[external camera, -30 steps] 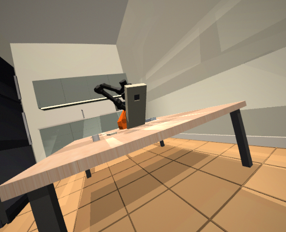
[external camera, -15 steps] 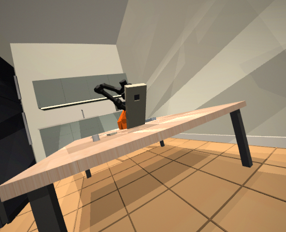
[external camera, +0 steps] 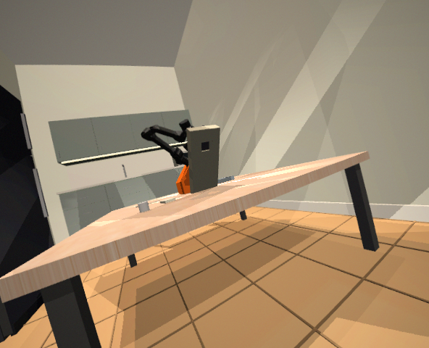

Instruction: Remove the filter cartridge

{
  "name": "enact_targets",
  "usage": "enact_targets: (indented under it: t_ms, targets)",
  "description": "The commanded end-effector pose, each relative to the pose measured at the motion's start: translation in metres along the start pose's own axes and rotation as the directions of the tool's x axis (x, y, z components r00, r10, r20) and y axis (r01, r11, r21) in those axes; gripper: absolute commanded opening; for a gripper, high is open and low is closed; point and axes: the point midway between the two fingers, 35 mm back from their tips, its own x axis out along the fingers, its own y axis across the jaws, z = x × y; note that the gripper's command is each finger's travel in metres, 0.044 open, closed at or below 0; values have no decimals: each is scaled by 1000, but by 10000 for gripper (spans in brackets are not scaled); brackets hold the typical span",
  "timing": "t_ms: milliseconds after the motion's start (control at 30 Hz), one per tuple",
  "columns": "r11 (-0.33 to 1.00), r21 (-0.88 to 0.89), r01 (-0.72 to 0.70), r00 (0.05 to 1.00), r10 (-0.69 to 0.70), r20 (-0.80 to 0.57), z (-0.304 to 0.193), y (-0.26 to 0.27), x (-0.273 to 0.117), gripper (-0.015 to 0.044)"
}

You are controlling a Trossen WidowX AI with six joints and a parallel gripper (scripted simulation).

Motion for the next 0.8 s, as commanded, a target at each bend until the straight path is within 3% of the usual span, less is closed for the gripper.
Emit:
enact_targets:
  t_ms: [0, 367, 767]
  targets:
    - [988, 155, 1, 1000, 1, -11, -1, 0, 5, 0]
    - [859, 513, 5, 1000, 1, -11, -1, 0, 5, 0]
    - [576, 817, 8, 1000, 1, -11, -2, 0, 4, 0]
